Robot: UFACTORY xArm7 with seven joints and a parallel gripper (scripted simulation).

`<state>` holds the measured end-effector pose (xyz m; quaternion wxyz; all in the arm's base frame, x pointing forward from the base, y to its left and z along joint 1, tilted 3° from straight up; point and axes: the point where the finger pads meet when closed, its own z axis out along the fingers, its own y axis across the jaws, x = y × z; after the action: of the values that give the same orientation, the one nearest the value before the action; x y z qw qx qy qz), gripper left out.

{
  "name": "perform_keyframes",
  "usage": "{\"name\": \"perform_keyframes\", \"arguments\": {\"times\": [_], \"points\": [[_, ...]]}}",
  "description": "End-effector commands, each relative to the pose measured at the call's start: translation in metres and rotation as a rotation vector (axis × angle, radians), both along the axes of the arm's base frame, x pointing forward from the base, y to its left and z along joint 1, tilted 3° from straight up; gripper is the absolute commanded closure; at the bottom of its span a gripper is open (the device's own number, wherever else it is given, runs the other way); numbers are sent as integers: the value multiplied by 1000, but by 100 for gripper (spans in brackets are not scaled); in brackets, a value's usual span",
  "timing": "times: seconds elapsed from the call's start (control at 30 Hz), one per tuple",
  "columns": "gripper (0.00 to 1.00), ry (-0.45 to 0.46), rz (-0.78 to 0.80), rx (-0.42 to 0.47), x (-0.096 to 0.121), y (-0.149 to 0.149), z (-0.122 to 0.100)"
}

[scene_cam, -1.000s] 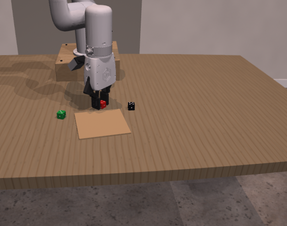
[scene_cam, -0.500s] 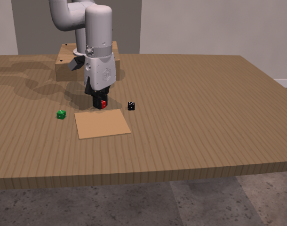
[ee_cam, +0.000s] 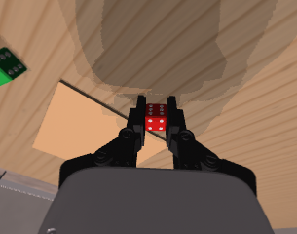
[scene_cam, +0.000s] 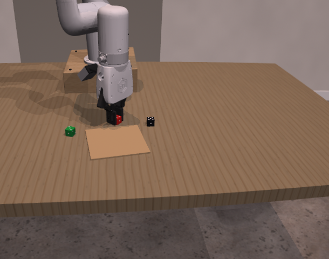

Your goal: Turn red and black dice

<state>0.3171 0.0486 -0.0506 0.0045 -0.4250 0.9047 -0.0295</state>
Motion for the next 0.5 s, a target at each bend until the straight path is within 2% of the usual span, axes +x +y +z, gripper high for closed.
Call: {"name": "perform_keyframes", "arguments": {"times": [0.0,0.47], "points": [[85,-3,0,0,1,0,1],[85,-3,0,0,1,0,6]]}}
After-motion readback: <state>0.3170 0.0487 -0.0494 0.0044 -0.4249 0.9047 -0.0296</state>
